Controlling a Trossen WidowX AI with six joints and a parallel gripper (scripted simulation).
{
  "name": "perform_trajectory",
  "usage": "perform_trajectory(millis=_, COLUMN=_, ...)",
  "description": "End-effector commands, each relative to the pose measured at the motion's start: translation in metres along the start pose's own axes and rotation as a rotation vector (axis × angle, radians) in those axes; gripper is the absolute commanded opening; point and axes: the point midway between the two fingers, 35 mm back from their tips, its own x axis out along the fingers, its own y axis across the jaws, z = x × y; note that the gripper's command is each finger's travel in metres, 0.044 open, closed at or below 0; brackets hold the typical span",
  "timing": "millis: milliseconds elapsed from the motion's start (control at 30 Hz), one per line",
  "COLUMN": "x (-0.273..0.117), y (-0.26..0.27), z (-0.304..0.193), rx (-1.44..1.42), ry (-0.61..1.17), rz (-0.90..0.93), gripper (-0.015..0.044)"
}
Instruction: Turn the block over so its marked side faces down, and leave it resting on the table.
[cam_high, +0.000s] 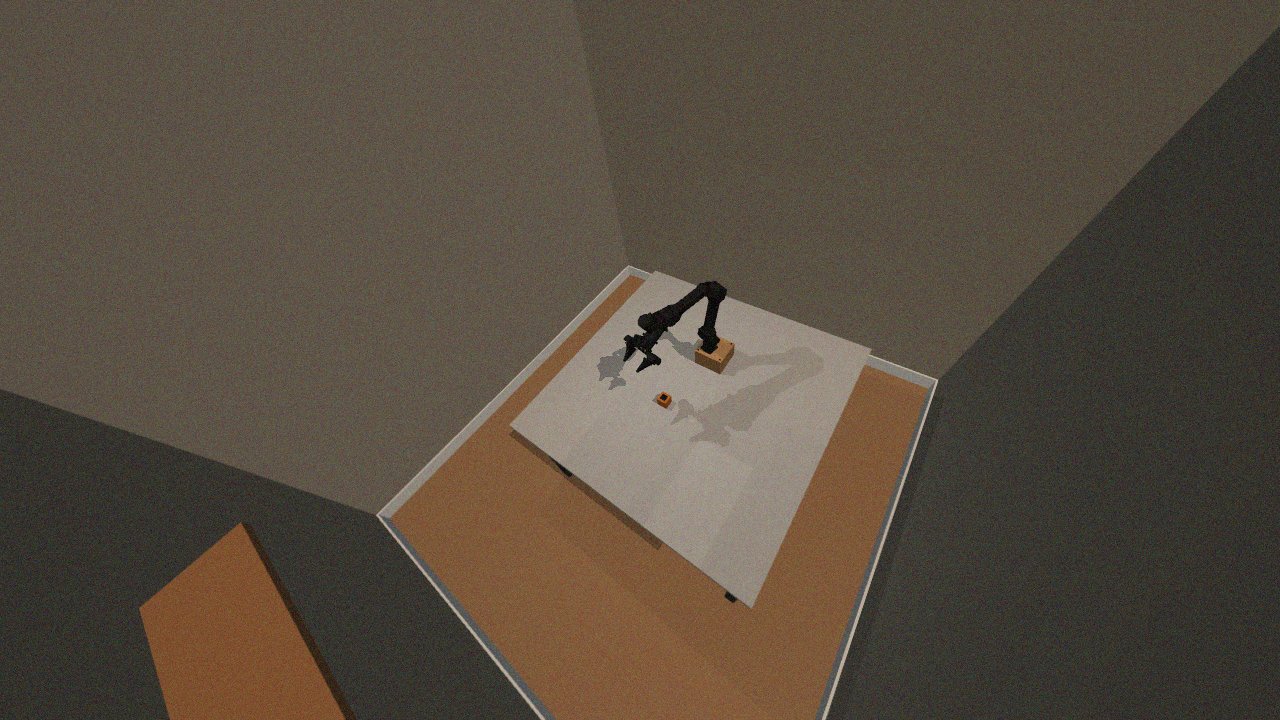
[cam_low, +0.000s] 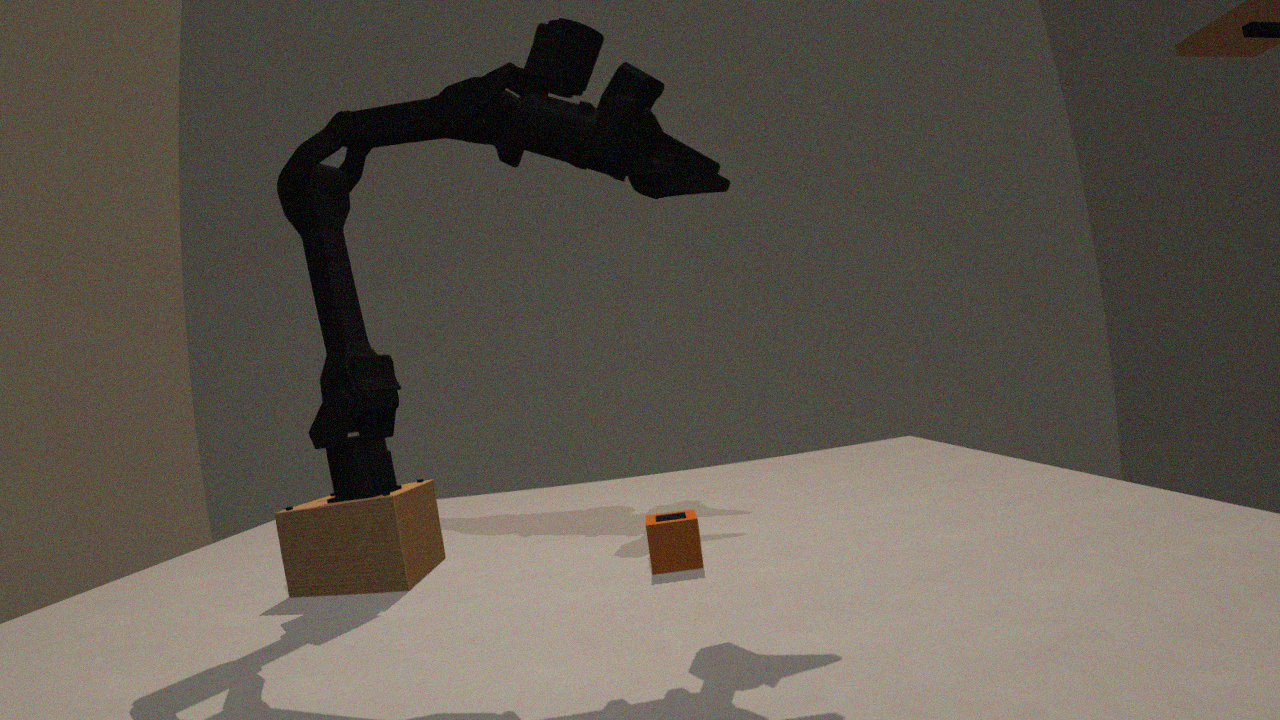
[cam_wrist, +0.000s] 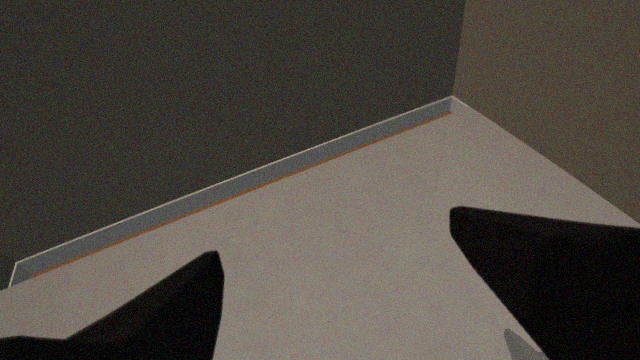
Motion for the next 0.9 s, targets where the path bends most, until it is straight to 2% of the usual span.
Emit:
perform_trajectory(millis=0, x=0.002, y=0.0, z=-0.002, rx=-0.001, ry=0.011, rz=0.0, gripper=0.0426)
perform_trajectory(millis=33, x=0.006, y=0.001, z=-0.01, rx=-0.005, ry=0.044, rz=0.0, gripper=0.044)
perform_trajectory(millis=267, x=0.049, y=0.015, z=-0.115, rx=-0.089, ry=0.506, rz=0.016, gripper=0.044)
perform_trajectory(millis=500, x=0.046, y=0.029, z=-0.224, rx=-0.231, ry=1.031, rz=0.062, gripper=0.044)
perform_trajectory(millis=567, x=0.044, y=0.03, z=-0.234, rx=-0.247, ry=1.083, rz=0.068, gripper=0.044)
perform_trajectory(millis=867, x=0.048, y=0.042, z=-0.245, rx=-0.246, ry=1.083, rz=0.069, gripper=0.044)
